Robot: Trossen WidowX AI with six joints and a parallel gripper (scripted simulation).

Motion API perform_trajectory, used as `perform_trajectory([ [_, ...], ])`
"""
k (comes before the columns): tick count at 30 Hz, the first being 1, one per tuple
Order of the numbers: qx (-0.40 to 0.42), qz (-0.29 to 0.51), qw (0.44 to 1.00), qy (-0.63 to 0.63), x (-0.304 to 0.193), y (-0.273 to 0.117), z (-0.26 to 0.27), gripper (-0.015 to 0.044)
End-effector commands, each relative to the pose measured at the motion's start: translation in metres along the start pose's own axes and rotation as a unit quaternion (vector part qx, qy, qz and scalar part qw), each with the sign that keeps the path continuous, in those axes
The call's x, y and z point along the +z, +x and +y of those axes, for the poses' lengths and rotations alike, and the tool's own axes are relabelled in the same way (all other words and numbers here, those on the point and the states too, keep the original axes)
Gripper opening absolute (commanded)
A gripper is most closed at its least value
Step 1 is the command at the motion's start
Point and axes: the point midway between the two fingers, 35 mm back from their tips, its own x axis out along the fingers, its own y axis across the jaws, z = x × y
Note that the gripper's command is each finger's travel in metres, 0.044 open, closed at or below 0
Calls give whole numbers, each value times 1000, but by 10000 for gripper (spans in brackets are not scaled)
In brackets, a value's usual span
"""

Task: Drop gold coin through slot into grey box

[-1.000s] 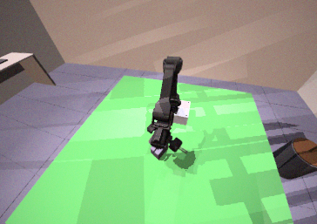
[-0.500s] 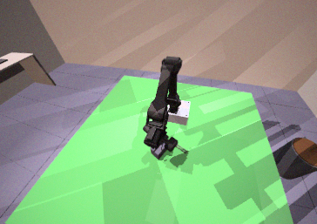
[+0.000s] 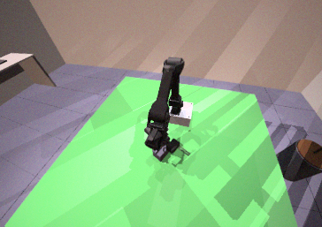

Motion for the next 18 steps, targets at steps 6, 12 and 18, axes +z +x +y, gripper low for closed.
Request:
perform_trajectory([
  [6,0,0,1000,-1,1,0,-1,0],
  [12,0,0,1000,-1,1,0,-1,0],
  [18,0,0,1000,-1,0,4,-1,0],
])
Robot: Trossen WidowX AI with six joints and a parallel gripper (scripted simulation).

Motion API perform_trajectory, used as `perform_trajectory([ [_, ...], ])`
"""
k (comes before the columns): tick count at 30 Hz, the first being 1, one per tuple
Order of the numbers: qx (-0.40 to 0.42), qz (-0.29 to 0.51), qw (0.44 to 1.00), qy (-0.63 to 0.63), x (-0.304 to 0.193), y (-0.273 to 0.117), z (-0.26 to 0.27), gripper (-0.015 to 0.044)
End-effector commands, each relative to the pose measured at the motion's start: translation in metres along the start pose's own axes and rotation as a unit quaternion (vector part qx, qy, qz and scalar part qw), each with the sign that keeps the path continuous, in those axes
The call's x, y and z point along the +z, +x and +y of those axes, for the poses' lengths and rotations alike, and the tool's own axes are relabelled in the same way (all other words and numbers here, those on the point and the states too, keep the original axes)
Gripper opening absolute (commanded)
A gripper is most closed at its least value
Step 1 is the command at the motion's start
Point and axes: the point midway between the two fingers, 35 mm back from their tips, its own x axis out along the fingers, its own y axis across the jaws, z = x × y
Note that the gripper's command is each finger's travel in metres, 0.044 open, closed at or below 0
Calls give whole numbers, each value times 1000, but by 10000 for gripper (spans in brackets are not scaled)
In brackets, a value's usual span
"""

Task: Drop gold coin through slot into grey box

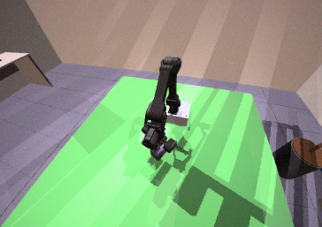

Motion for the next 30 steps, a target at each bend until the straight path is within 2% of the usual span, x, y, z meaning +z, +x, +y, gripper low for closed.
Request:
perform_trajectory([
  [1,-1,2,1000,2,-2,3,-1,0],
  [30,-1,2,1000,-3,-2,13,-1,0],
])
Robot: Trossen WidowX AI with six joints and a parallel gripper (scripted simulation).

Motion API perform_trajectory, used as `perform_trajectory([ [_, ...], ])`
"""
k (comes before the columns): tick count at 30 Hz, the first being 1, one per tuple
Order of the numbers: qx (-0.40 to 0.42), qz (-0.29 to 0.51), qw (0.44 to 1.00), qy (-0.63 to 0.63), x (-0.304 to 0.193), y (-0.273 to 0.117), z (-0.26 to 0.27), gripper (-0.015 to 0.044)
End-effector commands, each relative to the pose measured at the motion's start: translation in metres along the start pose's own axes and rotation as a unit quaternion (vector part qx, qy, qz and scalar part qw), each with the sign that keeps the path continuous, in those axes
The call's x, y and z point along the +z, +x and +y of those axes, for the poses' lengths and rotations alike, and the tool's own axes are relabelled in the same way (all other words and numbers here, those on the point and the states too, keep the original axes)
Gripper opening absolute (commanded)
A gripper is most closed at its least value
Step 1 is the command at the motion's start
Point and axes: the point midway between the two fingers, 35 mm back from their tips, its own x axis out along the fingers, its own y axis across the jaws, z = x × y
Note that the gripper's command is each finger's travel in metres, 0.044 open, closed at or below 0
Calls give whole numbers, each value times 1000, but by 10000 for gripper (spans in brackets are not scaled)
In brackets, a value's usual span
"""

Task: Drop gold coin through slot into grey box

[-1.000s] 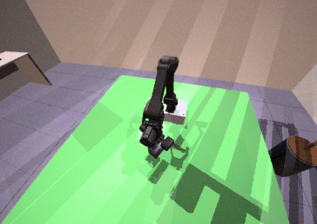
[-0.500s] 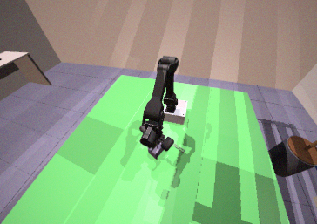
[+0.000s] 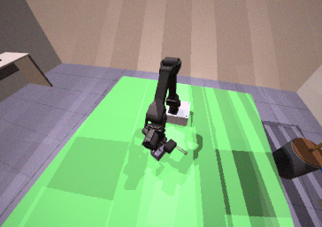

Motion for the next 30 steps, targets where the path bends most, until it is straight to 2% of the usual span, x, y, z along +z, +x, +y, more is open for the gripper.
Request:
perform_trajectory([
  [1,-1,3,1000,-3,-2,3,-1,0],
  [16,-1,3,1000,-2,-1,8,-1,0],
  [22,0,0,1000,0,0,6,0,157],
  [30,0,0,1000,0,0,6,0,161],
])
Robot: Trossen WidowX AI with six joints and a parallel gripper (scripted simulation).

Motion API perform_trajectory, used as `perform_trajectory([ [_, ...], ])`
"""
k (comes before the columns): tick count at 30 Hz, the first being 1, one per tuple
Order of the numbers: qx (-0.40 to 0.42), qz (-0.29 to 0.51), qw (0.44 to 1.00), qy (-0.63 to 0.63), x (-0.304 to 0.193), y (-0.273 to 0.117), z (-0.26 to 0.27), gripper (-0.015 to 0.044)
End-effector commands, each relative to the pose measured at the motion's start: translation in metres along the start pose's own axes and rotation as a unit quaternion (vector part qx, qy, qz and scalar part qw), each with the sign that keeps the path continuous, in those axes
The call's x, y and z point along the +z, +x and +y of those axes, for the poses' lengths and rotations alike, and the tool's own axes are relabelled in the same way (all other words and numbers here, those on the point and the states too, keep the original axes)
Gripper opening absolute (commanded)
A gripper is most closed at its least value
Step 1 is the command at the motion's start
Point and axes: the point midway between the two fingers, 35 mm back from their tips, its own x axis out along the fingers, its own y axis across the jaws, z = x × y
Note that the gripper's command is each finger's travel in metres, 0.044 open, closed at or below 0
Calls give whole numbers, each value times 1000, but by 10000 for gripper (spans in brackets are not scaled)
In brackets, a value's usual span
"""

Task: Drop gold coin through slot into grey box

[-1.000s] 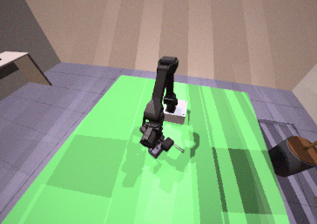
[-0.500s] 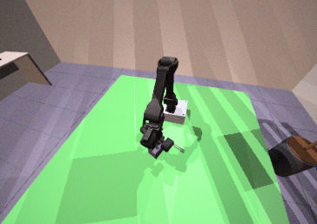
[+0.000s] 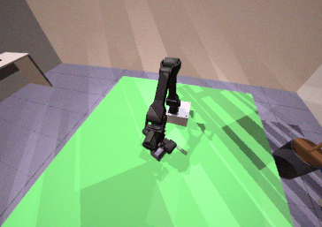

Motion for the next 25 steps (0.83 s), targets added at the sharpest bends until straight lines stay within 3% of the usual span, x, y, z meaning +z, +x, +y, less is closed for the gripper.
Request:
perform_trajectory([
  [1,0,0,1000,0,0,0,0,161],
  [10,0,0,1000,0,0,-20,0,397],
  [12,-1,3,1000,0,-1,-40,0,440],
  [15,-2,6,1000,-1,-5,-62,-2,440],
  [25,-2,6,1000,-1,-5,-62,-2,440],
])
